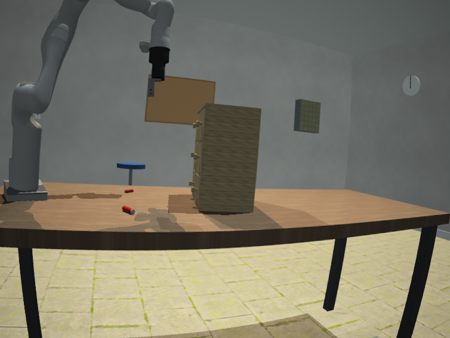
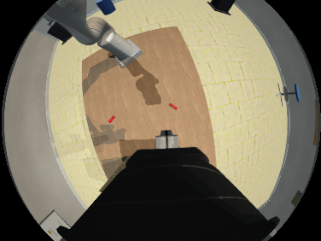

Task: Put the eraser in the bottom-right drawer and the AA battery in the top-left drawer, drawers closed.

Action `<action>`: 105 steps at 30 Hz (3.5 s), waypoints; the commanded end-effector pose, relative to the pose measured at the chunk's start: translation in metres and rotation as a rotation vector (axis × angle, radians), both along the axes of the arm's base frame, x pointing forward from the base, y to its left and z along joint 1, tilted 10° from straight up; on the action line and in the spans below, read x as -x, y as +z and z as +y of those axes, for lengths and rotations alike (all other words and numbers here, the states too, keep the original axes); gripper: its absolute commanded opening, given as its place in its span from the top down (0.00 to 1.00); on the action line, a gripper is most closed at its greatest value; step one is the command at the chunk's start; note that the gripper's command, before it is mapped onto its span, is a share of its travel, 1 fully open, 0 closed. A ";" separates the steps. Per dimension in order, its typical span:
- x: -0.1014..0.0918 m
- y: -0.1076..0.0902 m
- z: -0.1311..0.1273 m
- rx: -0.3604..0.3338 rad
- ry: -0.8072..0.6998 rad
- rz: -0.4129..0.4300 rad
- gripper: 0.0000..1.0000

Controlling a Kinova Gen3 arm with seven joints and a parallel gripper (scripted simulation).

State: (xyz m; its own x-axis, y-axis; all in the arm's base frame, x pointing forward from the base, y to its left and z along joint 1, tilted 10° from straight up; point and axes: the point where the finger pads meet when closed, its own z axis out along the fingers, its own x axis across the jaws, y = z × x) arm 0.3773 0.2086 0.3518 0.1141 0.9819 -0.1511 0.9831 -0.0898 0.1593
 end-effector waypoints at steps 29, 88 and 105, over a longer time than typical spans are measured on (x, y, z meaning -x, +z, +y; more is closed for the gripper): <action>-0.028 -0.036 -0.006 0.049 0.087 -0.500 1.00; -0.069 -0.083 -0.015 0.114 0.186 -1.136 1.00; -0.069 -0.083 -0.014 0.113 0.187 -1.141 0.33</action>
